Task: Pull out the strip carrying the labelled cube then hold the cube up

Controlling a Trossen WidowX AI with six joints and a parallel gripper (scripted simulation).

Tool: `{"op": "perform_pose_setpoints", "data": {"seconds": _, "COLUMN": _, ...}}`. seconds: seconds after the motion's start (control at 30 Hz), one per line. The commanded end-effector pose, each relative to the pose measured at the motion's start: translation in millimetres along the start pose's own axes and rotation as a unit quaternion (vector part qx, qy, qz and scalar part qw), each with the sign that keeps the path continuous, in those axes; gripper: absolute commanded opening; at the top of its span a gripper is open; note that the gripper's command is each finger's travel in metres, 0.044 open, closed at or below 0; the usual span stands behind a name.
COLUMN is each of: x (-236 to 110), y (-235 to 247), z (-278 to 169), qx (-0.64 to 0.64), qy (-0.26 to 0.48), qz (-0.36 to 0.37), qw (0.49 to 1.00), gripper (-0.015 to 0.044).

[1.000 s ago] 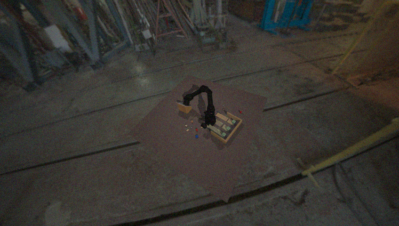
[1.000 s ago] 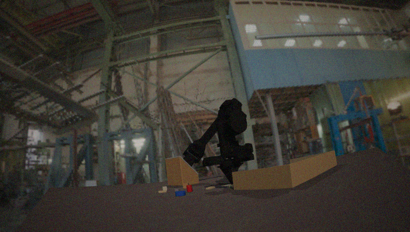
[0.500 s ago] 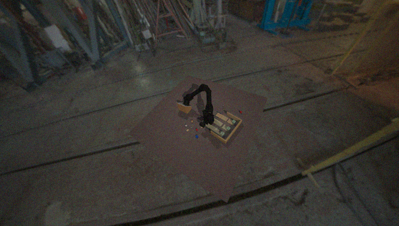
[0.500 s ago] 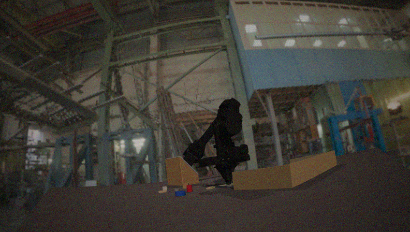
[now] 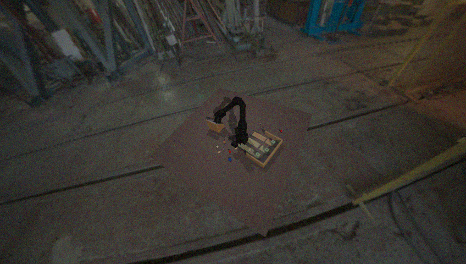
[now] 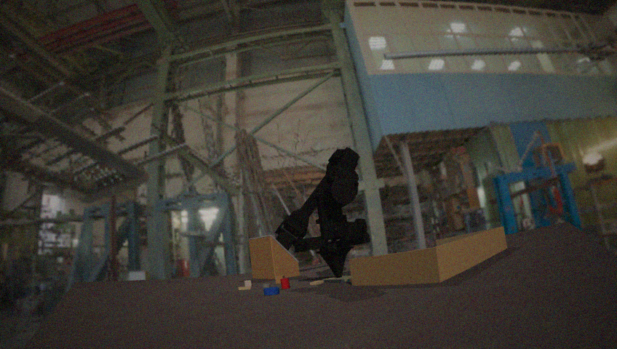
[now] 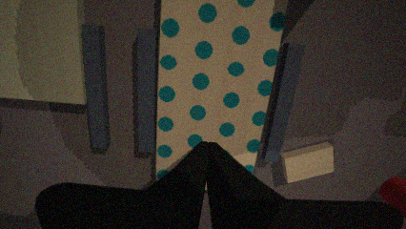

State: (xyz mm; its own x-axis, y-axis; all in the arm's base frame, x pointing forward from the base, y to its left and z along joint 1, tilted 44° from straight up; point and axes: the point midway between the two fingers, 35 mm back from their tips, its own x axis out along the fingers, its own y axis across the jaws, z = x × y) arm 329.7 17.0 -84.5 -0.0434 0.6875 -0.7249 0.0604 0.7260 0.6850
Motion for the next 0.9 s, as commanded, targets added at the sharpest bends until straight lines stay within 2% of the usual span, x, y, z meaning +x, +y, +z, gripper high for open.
{"op": "perform_pose_setpoints", "data": {"seconds": 0.0, "x": 3, "y": -1, "z": -11, "qx": 0.001, "qy": 0.007, "qz": -0.001, "qw": 1.0, "gripper": 0.0}}
{"op": "perform_pose_setpoints", "data": {"seconds": 0.87, "x": 3, "y": -1, "z": -50, "qx": 0.002, "qy": 0.008, "qz": -0.001, "qw": 1.0, "gripper": 0.0}}
